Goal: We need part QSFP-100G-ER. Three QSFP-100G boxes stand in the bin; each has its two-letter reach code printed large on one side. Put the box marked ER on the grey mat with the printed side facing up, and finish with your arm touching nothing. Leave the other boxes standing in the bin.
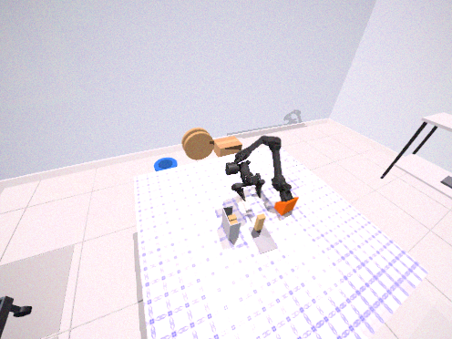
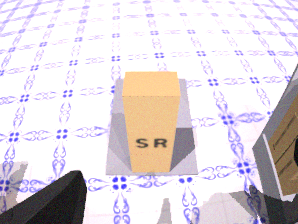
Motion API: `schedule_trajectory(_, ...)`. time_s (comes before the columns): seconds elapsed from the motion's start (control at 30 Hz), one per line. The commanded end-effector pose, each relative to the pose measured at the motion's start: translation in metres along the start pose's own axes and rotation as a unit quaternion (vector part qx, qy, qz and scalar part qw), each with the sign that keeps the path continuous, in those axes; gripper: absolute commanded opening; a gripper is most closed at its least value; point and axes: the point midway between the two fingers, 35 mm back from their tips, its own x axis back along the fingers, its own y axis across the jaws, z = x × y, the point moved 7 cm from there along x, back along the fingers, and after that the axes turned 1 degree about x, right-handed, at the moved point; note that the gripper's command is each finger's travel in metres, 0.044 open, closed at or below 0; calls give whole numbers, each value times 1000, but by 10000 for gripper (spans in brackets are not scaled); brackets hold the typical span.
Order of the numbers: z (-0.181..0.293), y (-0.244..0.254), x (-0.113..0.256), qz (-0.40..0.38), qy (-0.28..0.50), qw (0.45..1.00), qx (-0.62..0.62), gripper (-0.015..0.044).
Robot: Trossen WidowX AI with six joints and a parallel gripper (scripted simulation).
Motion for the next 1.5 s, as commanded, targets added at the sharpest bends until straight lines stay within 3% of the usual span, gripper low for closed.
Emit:
schedule_trajectory(0.0,6,1,-3,0,-1,1000,1,440)
schedule_trajectory(1.47,46,5,-50,0,1,1000,1,440)
